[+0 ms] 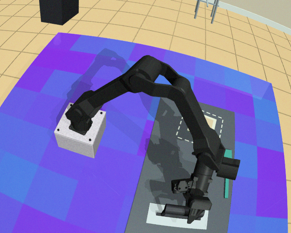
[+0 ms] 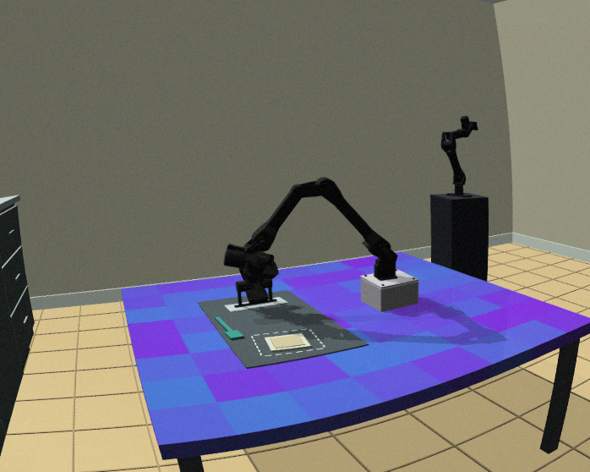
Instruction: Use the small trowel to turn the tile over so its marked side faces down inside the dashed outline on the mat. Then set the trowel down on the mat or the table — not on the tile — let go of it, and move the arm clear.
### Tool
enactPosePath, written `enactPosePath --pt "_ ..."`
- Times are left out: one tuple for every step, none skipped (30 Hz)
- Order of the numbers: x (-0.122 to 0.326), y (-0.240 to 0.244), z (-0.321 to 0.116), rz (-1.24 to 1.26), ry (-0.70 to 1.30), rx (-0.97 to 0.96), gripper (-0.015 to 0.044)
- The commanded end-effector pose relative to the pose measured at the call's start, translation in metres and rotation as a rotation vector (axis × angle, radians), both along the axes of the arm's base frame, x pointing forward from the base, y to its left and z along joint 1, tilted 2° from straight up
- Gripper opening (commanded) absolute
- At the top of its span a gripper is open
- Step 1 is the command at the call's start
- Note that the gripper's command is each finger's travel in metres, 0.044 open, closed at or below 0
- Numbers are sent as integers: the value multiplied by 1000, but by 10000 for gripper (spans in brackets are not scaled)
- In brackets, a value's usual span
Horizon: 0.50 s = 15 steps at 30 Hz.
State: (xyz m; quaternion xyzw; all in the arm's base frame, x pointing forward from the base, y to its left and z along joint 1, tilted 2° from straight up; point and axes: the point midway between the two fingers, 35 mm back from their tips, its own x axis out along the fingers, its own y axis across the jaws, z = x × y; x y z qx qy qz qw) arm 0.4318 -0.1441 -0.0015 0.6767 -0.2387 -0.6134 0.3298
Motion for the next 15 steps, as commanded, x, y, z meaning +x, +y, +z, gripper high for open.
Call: enactPosePath --pt "0 16 14 6 -8 -1 300" --pt "-1 22 19 6 -8 0 300" --pt "-2 28 24 7 -7 1 300" --pt "-3 33 29 7 -7 1 300" --pt "-5 37 33 8 -6 1 300" --pt "-5 40 36 8 -6 1 300" --pt "-6 41 36 8 -6 1 300" --pt "-6 41 36 8 -6 1 300" --pt "-7 41 39 8 -6 1 300" --pt "-10 42 46 9 -6 2 300" --pt "-16 44 58 10 -6 2 300" --pt "-24 45 73 11 -6 2 300" --pt "-32 47 86 13 -6 3 300" --pt "-41 49 100 14 -7 3 300" --pt "-51 50 112 16 -7 4 300"
